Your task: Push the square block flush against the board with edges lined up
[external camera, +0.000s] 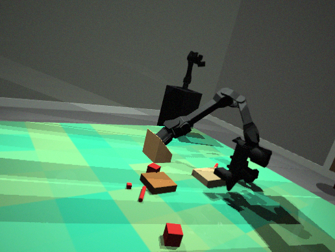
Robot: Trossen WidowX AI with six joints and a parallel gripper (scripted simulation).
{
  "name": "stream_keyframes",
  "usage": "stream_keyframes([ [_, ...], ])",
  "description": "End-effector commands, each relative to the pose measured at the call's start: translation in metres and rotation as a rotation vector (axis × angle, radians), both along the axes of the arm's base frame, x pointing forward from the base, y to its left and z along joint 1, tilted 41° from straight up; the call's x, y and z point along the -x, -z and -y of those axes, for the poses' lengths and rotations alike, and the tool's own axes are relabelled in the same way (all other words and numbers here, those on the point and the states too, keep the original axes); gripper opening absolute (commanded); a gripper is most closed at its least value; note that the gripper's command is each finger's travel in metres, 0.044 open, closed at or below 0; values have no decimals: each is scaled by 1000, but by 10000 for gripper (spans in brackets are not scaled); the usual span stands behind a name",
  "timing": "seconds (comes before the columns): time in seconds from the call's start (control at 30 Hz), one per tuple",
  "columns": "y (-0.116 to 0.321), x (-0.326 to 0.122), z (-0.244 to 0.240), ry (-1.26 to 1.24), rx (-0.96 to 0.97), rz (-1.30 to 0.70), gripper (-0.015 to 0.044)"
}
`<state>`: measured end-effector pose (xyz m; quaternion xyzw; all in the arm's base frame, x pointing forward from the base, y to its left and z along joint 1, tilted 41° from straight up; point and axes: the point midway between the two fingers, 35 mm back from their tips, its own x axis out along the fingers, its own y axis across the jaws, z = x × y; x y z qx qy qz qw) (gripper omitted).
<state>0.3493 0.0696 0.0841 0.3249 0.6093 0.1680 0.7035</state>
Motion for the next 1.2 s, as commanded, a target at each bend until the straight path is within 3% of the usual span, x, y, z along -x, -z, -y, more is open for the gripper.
stream_keyframes([
  [0.0,1,-6,2,-3,-2,-2,0],
  [0.17,-38,8,33,-3,0,-3,0],
  [0.47,-36,9,33,-12,7,4,0],
  [1.17,-71,43,-18,-552,154,451,0],
])
